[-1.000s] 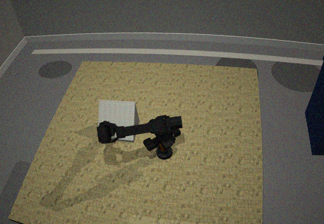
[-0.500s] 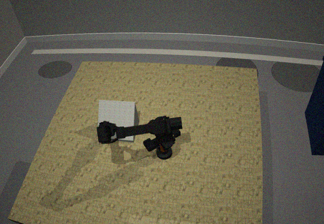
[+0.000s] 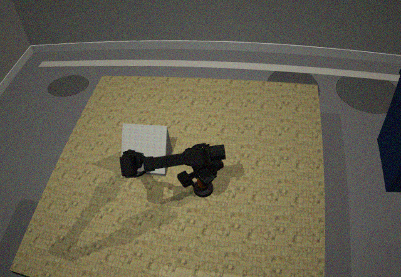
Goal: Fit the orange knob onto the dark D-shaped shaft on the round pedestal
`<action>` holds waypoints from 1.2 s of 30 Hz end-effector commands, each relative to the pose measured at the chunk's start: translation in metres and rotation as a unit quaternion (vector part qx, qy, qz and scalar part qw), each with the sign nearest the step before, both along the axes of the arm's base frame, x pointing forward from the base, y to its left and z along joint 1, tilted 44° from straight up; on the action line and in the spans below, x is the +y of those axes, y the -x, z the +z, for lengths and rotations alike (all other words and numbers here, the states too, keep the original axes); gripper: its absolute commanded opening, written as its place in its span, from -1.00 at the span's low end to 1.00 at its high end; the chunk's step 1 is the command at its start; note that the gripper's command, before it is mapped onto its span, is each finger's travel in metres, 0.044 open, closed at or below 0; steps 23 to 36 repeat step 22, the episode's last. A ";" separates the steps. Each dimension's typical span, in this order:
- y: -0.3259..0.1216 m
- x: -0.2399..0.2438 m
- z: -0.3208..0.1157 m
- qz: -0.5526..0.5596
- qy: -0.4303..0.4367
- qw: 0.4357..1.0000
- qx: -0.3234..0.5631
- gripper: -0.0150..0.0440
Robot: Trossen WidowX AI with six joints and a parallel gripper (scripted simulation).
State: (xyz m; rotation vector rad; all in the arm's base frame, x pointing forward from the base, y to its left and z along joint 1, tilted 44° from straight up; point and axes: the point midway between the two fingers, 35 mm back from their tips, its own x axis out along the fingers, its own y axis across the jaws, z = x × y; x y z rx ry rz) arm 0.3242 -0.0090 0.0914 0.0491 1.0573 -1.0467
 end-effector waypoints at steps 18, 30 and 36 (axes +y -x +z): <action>0.007 0.065 0.069 0.012 0.001 1.000 0.005 1.00; 0.005 0.065 0.069 0.012 0.000 1.000 0.004 1.00; 0.005 0.065 0.069 0.012 0.000 1.000 0.004 1.00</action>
